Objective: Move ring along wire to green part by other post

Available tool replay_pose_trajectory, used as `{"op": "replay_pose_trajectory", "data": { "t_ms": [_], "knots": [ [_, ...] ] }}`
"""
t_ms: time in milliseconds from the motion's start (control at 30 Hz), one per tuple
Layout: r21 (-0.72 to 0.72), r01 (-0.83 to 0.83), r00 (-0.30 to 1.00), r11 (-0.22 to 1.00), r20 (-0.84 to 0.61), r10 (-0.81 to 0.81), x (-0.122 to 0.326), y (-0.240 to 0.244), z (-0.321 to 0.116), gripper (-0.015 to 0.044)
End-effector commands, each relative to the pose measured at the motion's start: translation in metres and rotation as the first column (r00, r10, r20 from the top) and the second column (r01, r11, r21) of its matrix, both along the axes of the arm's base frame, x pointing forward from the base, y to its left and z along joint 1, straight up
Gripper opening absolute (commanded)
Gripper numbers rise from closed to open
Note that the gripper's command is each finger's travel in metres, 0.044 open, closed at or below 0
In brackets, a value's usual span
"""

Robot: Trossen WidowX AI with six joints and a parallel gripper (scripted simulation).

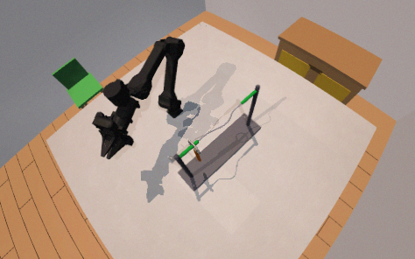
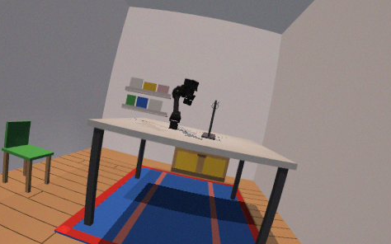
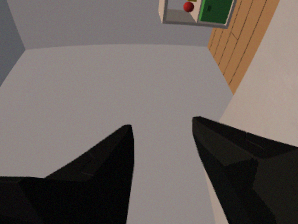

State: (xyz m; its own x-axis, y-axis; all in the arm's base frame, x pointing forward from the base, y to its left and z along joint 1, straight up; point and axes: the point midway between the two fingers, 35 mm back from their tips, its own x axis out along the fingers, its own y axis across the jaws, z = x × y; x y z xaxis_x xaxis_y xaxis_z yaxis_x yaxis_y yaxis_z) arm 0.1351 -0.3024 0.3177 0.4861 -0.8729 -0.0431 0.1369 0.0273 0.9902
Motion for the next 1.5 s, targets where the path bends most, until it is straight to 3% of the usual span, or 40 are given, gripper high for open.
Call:
{"op": "replay_pose_trajectory", "data": {
  "t_ms": [0, 200, 400, 667, 900, 1467],
  "knots": [
    [-0.06, -0.13, 0.975, 0.99, -0.186, 0.117, 0.011, 0.016, -0.027, 0.016],
    [-0.14, -0.374, 0.842, 0.917, -0.466, 0.272, 0.028, 0.046, -0.071, 0.016],
    [-0.203, -0.614, 0.648, 0.762, -0.681, 0.341, 0.04, 0.082, -0.113, 0.016],
    [-0.276, -0.861, 0.416, 0.428, -0.866, 0.278, 0.051, 0.144, -0.163, 0.016],
    [-0.324, -0.942, 0.333, 0.088, -0.934, 0.131, 0.055, 0.202, -0.201, 0.016],
    [-0.325, -0.943, 0.331, 0.074, -0.937, 0.112, 0.087, 0.199, -0.174, 0.016]
  ]
}}
